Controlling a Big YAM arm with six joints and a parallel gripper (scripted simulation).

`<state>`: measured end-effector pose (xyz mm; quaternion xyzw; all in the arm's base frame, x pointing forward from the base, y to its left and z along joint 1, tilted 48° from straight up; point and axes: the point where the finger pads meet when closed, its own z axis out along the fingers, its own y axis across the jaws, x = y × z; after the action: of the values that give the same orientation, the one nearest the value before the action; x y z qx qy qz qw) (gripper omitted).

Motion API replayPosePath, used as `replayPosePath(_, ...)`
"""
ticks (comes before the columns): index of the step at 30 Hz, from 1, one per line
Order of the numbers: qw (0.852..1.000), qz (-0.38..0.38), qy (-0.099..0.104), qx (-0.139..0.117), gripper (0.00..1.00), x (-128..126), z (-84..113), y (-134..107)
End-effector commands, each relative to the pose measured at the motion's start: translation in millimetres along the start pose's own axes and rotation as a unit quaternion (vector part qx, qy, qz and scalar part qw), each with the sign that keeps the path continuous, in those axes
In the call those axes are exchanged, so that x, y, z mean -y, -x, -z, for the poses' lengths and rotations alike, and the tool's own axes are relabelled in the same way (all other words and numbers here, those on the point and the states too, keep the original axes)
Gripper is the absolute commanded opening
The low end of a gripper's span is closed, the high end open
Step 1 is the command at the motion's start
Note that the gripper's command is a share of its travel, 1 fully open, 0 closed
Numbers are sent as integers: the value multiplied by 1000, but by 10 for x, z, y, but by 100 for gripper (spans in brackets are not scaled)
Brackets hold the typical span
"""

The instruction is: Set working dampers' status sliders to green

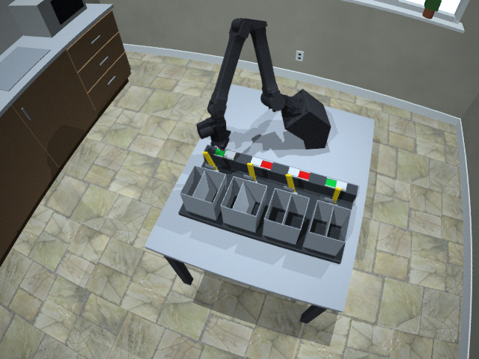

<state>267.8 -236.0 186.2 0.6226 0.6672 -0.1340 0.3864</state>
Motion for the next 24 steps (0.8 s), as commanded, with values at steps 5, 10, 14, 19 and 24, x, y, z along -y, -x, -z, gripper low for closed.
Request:
replayPosePath(5,1000,-11,15,8,0,-134,262,114)
replayPosePath(10,1000,-11,15,8,0,-131,348,114)
replayPosePath(14,1000,-2,1,-4,0,-85,253,12)
replayPosePath(19,1000,-4,1,-3,0,-66,252,13)
replayPosePath(24,1000,-4,1,-3,0,-66,252,13)
